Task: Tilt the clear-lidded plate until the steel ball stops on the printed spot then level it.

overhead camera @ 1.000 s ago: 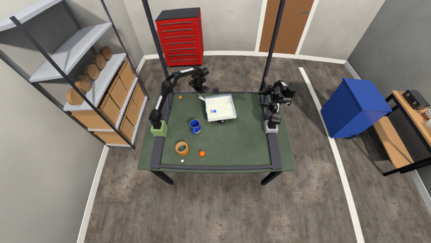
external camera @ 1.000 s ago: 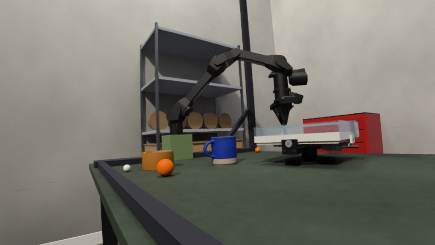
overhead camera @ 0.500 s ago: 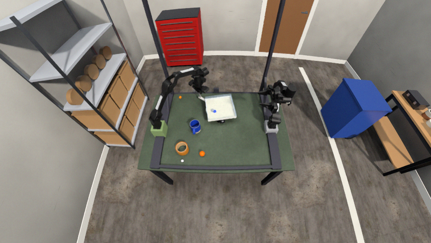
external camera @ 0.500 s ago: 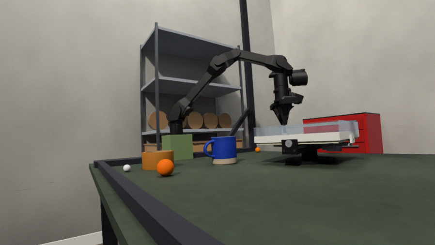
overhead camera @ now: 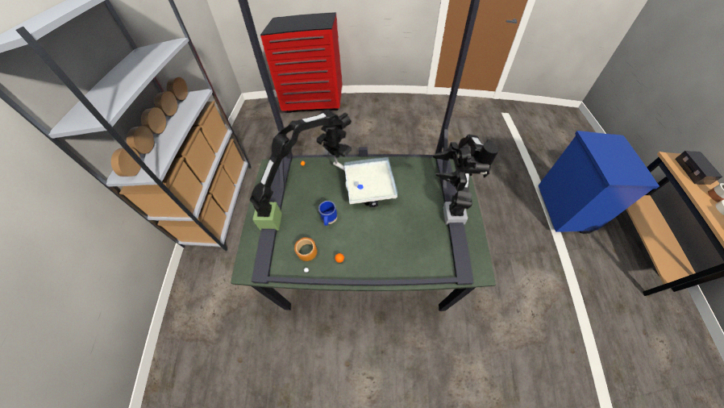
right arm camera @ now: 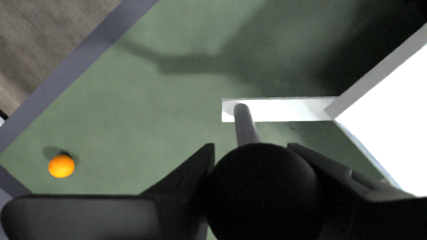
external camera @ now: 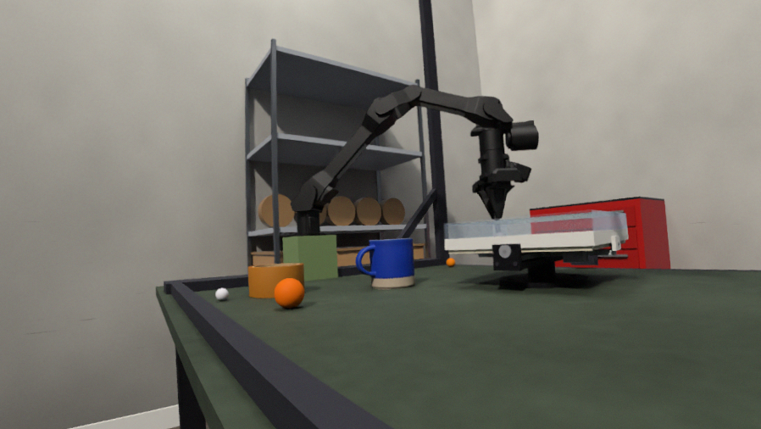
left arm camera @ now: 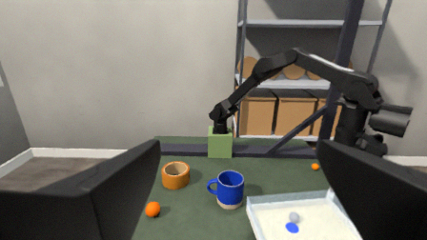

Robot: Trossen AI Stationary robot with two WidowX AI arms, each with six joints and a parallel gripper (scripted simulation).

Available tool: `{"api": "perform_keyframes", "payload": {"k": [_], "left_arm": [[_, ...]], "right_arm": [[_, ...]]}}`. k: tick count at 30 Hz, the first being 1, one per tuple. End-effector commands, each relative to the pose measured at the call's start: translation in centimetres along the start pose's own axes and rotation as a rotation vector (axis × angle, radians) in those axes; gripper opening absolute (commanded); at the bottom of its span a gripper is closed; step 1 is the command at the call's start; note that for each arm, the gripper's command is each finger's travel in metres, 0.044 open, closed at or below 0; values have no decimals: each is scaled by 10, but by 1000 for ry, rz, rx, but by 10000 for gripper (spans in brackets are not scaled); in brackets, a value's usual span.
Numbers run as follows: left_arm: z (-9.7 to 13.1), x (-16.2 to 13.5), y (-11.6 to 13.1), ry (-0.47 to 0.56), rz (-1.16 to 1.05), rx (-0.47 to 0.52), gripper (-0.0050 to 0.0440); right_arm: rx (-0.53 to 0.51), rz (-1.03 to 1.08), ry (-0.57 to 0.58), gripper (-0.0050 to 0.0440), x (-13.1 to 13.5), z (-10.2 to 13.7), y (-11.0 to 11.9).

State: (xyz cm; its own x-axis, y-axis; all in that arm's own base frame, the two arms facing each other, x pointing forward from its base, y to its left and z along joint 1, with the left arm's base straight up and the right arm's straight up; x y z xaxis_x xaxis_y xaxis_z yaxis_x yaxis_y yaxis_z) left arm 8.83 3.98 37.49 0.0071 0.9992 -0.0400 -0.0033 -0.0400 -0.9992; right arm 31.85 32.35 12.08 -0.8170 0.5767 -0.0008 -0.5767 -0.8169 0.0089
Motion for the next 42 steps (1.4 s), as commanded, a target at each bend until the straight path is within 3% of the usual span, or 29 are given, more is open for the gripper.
{"api": "perform_keyframes", "payload": {"k": [1, 42], "left_arm": [[0, -1, -6, 0, -23, -3, 400], [0, -1, -6, 0, -23, -3, 400]], "right_arm": [[-74, 4, 6, -50, 1, 26, -3], [-51, 5, 3, -50, 2, 15, -5]]}}
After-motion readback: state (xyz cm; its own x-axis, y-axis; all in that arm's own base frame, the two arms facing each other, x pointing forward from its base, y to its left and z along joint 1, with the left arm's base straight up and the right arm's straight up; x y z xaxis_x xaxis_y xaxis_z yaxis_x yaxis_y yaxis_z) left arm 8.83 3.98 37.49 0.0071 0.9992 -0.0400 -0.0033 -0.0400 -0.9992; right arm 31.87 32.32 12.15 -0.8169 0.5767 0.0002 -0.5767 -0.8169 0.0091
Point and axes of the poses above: on each arm, the point midway between the two fingers, 35 mm back from their tips, its own z axis back along the fingers, its own x axis across the jaws, y = z × x, the point moved 7 cm from there along z, back along the fingers, and after that the axes turned 1 degree about z, right-handed, at the moved point
